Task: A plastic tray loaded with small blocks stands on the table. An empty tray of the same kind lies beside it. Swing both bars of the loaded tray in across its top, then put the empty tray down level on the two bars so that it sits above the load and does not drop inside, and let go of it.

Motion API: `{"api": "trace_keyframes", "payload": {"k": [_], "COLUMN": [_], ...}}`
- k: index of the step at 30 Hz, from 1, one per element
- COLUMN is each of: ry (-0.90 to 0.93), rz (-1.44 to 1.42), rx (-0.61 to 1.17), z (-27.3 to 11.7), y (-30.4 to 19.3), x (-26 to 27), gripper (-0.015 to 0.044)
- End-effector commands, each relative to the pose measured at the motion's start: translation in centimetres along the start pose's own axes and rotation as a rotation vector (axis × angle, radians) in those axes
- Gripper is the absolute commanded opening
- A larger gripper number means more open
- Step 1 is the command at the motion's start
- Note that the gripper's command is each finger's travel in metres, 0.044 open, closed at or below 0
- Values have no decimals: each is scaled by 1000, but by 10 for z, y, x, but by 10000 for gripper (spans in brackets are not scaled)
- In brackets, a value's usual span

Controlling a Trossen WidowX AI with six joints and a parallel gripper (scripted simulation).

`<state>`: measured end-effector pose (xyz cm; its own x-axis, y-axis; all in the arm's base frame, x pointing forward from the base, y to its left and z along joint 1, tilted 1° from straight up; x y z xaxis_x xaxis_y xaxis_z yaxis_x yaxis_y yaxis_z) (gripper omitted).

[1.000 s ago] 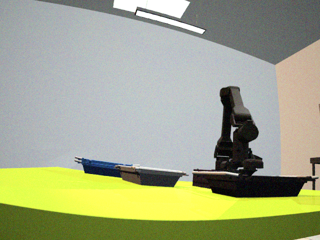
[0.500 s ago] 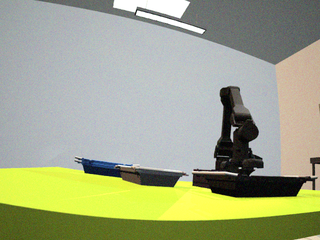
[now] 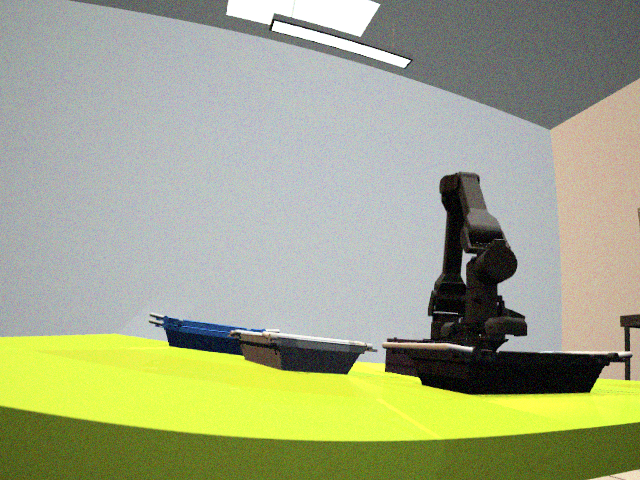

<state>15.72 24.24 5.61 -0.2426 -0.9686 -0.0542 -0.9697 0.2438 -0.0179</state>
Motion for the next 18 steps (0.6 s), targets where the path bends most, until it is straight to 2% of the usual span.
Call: {"api": "trace_keyframes", "payload": {"k": [1,6,18], "ry": [11,11,11], "rz": [2,2,2], "rx": [0,0,0], "z": [1,-9,-79], "y": [0,0,0], "x": [2,0,1], "gripper": [35,1,0]}}
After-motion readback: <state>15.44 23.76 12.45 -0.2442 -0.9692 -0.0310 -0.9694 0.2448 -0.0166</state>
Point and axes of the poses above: the point midway between the two fingers, 35 mm back from their tips, its own z axis out along the fingers, its own x axis across the jaws, y = z × x, the point moved 8 cm from there along -z, back along the fingers, and after that the axes turned 1 degree about -z, right-handed, at the moved point
